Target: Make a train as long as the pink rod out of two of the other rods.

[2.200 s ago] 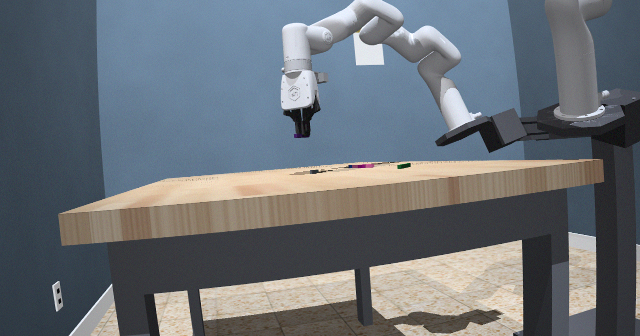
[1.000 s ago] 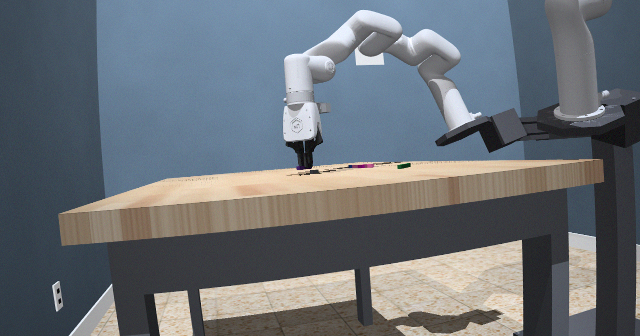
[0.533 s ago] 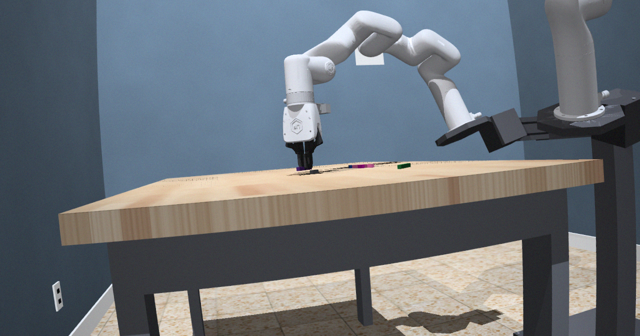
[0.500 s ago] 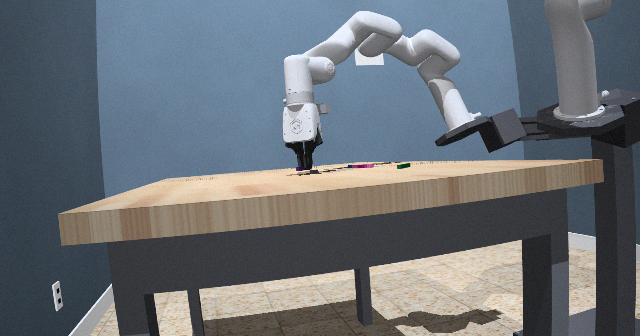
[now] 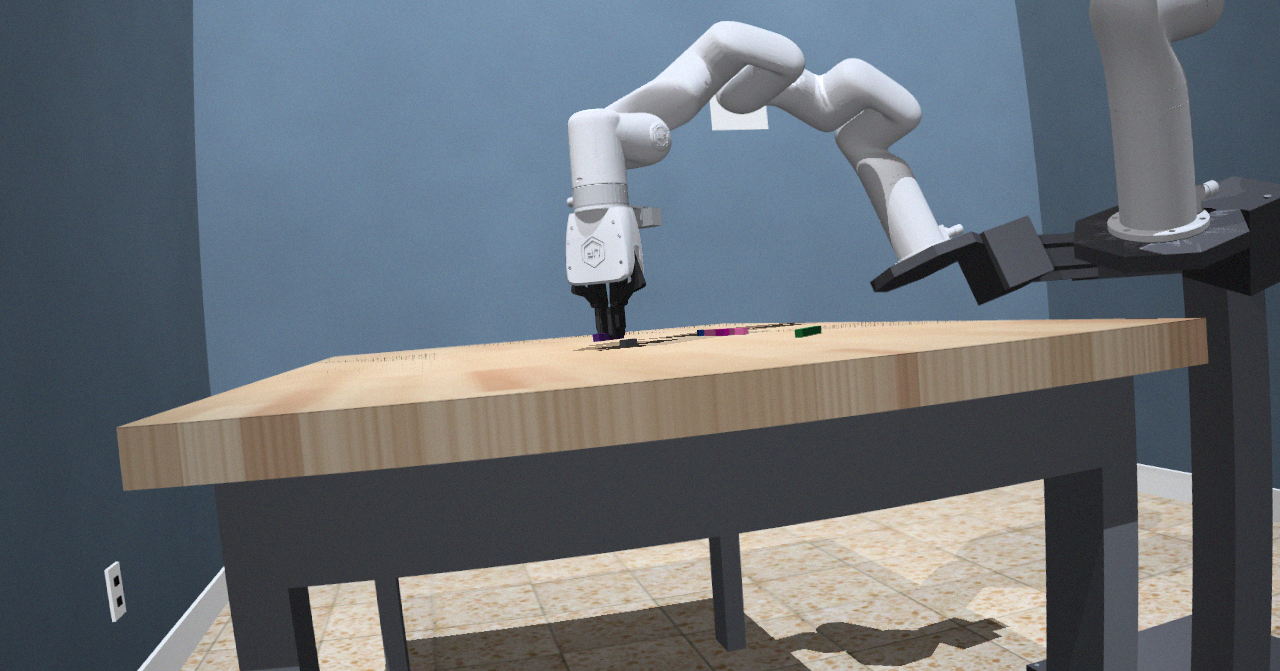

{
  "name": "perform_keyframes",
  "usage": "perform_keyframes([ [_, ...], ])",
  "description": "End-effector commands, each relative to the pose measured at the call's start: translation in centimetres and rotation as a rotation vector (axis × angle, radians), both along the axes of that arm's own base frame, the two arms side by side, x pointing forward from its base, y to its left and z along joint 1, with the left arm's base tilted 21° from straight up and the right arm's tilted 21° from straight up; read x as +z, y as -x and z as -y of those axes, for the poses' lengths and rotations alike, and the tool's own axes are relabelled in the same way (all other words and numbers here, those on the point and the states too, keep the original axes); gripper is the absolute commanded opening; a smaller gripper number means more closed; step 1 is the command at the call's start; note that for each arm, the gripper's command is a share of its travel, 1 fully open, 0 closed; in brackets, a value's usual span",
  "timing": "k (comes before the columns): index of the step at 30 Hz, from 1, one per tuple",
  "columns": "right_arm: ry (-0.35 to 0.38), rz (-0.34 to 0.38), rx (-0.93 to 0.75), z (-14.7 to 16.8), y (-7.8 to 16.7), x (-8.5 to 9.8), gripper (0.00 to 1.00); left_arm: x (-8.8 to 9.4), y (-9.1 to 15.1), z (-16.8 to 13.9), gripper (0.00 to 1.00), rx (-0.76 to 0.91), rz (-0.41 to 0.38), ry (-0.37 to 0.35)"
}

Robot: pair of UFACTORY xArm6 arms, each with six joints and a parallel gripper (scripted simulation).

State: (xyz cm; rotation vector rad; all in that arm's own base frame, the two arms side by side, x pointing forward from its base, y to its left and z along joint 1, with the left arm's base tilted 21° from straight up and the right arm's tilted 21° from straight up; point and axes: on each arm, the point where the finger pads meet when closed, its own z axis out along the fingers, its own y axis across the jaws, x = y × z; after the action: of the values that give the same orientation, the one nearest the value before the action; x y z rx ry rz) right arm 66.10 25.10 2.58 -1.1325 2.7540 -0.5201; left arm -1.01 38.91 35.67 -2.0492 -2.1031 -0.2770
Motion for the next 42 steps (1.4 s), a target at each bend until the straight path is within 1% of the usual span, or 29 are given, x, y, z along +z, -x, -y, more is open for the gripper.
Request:
perform_keyframes([
  [1, -0.002, 0.004, 0.001, -0.1, -0.1, 0.2, 0.06, 0.2, 0.0, 0.0, 1.00, 0.000, 0.000, -0.004],
  [13, -0.002, 0.004, 0.001, -0.1, -0.1, 0.2, 0.06, 0.2, 0.0, 0.0, 1.00, 0.000, 0.000, -0.004],
  [30, -0.002, 0.004, 0.001, 0.2, -0.3, -0.7, 0.06, 0.2, 0.0, 0.0, 1.00, 0.000, 0.000, -0.004],
  [42, -0.002, 0.004, 0.001, 0.2, -0.4, -0.8, 0.06, 0.2, 0.0, 0.0, 1.00, 0.000, 0.000, -0.004],
])
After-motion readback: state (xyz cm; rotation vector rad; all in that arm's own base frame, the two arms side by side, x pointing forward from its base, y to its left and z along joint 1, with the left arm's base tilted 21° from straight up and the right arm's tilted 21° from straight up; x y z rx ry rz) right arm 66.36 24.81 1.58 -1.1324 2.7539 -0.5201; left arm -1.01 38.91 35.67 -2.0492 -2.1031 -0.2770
